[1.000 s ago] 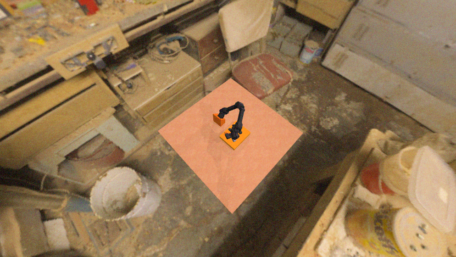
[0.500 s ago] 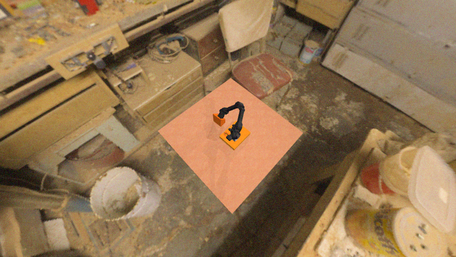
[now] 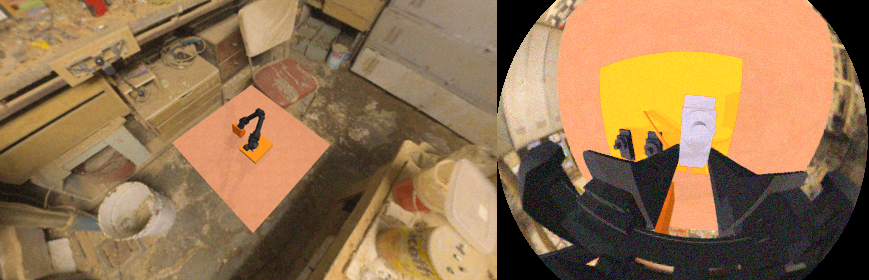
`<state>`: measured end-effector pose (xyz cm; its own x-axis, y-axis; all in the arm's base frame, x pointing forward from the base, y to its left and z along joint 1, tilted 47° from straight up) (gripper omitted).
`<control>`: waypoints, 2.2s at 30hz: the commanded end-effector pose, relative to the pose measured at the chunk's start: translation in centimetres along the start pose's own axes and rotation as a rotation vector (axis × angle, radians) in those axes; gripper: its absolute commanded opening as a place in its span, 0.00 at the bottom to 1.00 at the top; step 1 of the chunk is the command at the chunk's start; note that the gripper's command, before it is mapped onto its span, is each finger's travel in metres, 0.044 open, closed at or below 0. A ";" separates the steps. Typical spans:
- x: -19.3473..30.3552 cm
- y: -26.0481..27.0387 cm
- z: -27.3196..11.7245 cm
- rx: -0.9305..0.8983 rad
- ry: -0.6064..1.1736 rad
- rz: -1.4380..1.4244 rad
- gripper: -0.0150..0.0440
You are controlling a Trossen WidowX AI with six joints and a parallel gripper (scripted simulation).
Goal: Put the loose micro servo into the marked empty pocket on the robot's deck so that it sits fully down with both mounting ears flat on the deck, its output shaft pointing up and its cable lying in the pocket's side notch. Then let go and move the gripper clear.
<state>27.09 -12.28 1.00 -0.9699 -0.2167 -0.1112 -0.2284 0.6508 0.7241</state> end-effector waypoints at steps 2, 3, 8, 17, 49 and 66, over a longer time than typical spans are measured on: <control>2.1 0.5 -0.3 0.012 -0.002 -0.009 0.25; 2.6 0.5 -0.3 0.012 -0.002 -0.009 0.25; 4.9 0.9 -0.3 0.012 -0.001 -0.008 0.25; 6.4 1.1 0.0 0.012 0.000 -0.007 0.25; 6.2 1.1 1.9 0.011 -0.001 -0.008 0.25; 6.2 1.1 3.2 0.011 -0.001 -0.008 0.25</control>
<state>20.48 -10.85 -0.76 -0.9670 -0.2274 -0.1152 -0.2399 0.6590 0.7128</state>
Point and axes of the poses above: the point midway between the two fingers, 35 mm back from their tips, its own z axis out along the fingers, its own y axis across the jaws, x = y × z, the point moved 8 cm from there along -z, back along the fingers, and after that the axes turned 10 degrees about -z, right-handed, at the moved point
